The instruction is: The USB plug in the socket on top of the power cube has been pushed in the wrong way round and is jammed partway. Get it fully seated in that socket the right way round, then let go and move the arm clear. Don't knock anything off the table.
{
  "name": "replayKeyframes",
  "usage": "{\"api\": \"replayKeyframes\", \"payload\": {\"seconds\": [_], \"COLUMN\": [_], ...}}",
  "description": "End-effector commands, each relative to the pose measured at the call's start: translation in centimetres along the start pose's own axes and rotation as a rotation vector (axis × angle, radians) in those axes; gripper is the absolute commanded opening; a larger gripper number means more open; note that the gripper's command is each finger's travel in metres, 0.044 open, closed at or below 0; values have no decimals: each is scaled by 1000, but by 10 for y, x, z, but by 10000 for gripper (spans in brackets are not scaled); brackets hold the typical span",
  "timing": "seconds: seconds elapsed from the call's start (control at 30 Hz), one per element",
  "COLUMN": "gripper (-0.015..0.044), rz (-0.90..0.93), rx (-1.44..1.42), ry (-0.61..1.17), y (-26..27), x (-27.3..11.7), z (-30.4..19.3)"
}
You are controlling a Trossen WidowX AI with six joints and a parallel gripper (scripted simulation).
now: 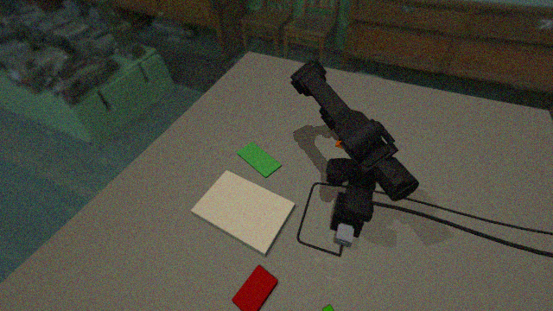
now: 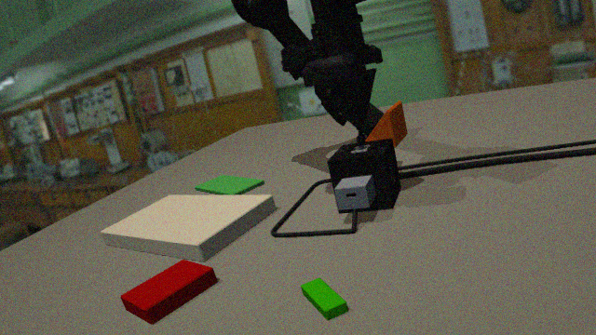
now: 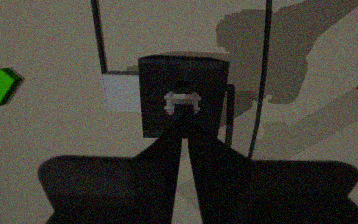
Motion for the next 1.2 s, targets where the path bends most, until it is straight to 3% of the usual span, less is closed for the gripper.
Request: {"api": "replayKeyframes", "payload": {"seconds": [0.0,1.17], "gripper": [0,0], "rz": [4,4], "rx": [-3,-3], "ry": [1,1], "y": [0,0], "x": [0,4], "z": [0,0]}}
Point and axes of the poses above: the point midway between the two fingers, 35 mm back from their tips, its own x axis out along the fingers, its own y axis across the jaws, z = x × y, the point moved 5 cm from there along -x, back along the fingers, and after that the axes turned 15 degrees about x, right-handed, at the moved point
